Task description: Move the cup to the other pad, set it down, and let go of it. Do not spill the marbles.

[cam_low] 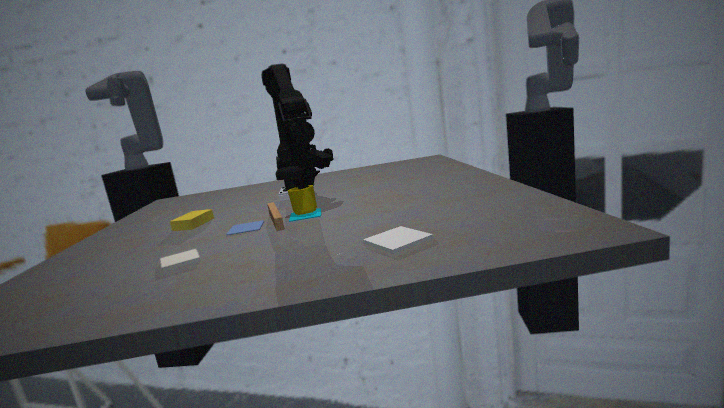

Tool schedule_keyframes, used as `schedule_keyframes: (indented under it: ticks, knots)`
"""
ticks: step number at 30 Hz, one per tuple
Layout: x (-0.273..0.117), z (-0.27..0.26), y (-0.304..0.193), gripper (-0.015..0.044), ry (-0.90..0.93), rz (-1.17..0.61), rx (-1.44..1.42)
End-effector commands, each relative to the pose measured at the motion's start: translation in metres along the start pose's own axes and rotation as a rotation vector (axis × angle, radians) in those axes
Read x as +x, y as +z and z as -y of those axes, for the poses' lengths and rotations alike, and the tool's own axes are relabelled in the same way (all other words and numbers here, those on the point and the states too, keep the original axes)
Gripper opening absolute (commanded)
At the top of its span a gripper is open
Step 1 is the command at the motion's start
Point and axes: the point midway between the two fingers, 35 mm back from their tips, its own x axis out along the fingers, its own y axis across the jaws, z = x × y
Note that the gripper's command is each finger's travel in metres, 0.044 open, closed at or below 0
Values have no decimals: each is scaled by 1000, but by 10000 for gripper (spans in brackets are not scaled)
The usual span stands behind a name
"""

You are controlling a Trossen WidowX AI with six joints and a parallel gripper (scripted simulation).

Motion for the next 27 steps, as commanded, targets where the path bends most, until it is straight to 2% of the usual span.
schedule_keyframes:
  ticks: [1, 7, 27]
  knots:
    - [0, 0, 0, 0, 0, 0, 0]
    - [0, 0, 0, 147, 0, 0, 0]
    - [-16, 1, 1, 147, 1, -1, 1]
